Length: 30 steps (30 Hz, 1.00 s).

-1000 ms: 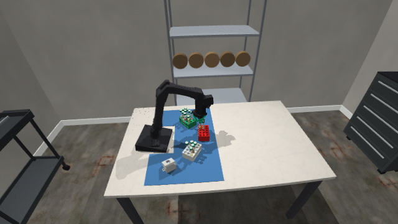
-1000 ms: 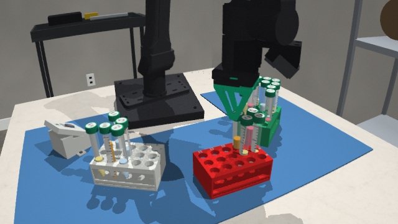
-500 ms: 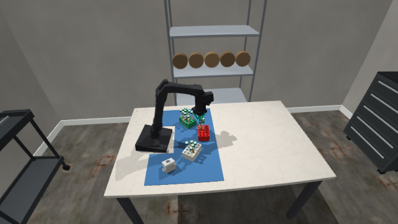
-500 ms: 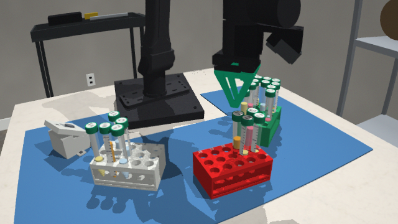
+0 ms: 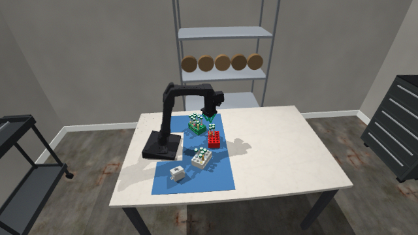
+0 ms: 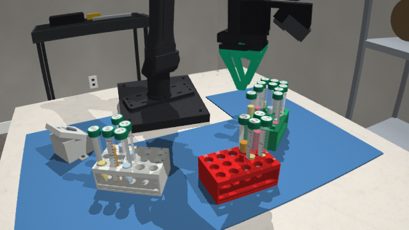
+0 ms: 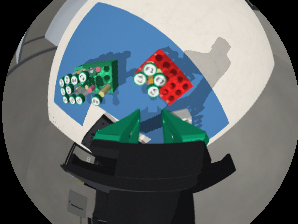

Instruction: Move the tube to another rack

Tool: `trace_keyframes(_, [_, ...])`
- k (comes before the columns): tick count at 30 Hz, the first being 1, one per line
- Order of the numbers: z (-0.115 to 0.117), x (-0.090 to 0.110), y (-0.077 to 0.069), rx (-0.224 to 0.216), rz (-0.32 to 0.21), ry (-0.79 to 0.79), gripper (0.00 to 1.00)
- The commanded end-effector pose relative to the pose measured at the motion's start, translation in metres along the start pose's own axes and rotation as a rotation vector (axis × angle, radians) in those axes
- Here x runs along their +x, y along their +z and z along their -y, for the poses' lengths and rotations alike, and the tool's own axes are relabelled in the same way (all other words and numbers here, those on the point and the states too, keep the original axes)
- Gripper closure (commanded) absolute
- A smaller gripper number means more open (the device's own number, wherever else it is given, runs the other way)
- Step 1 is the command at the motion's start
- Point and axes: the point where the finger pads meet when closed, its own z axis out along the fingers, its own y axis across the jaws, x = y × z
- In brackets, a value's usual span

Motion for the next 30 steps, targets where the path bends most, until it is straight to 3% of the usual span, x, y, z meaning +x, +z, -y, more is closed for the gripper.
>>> trace_keyframes(1, [-0.001, 0.002, -0.011, 0.0, 0.002, -0.001, 0.7])
trace_keyframes(5, [-0.001, 0.001, -0.011, 0.0, 0.002, -0.001, 0.7])
trace_keyframes(13, [-0.014, 0.049, -0.01, 0.0, 0.001, 0.266, 0.7])
trace_keyframes(17, [-0.016, 0.058, -0.01, 0.0, 0.0, 0.333, 0.7])
trace_keyframes(30, [-0.015, 0.056, -0.01, 0.0, 0.0, 0.766, 0.7])
